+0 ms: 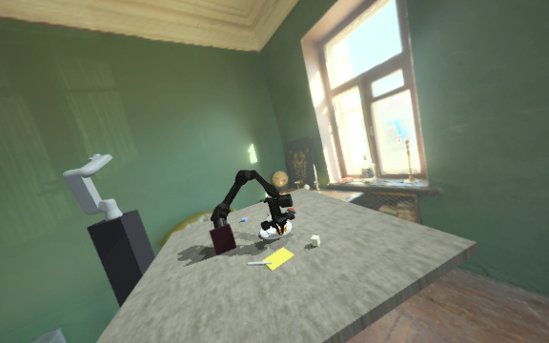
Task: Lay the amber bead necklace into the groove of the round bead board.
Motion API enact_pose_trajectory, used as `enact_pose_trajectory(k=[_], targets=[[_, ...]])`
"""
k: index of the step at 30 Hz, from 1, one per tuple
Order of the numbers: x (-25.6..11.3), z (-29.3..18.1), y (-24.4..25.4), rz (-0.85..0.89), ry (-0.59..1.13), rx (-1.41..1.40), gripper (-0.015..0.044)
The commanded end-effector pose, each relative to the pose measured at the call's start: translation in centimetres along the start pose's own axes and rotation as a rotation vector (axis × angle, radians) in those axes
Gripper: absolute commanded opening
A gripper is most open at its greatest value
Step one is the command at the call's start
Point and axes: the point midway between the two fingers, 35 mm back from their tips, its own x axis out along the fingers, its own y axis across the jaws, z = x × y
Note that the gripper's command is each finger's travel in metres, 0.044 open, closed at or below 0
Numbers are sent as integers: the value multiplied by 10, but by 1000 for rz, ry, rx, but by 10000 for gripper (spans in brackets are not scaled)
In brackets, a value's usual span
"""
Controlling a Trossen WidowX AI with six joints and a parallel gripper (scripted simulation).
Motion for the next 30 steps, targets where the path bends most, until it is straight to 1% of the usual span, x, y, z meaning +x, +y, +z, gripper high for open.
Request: enact_pose_trajectory(k=[1, 25, 30], targets=[[0, -1, 1, 3, 4, -1, 0], [0, -1, 1, 3, 4, -1, 0], [-9, -1, 0, 4, 8, 6, 0]])
